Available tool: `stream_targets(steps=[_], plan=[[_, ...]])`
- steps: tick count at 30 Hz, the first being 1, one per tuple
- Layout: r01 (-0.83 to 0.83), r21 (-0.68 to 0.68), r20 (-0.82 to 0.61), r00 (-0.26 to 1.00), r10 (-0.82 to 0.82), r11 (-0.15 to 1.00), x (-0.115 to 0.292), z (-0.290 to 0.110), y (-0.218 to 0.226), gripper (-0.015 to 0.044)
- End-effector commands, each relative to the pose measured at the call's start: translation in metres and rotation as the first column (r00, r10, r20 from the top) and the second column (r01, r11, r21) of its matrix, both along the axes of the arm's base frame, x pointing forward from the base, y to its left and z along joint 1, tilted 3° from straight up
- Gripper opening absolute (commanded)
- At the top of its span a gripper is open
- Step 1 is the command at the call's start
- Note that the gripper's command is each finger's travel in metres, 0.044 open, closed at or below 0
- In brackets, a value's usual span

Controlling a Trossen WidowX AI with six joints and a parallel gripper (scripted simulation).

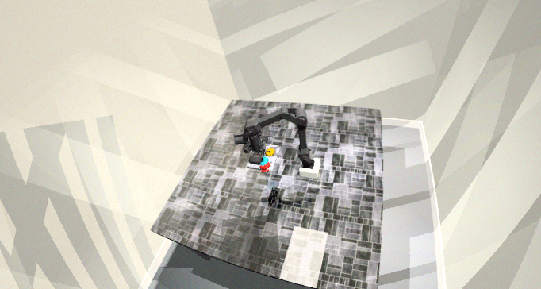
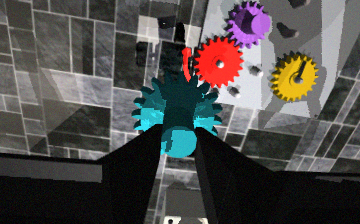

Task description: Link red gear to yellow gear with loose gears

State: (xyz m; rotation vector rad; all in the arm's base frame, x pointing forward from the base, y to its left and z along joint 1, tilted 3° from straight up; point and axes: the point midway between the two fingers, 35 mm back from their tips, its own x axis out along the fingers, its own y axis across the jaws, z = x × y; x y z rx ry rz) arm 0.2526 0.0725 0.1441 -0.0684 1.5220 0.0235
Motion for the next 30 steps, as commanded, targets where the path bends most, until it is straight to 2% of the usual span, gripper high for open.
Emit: stream_targets(steps=[1, 30], plan=[[0.000, -0.003, 0.000, 1.000, 0.000, 1.000, 0.007, -0.002, -0.005, 0.0000], [-0.021, -0.002, 0.003, 1.000, 0.021, 1.000, 0.050, -0.025, -0.058, 0.0000]])
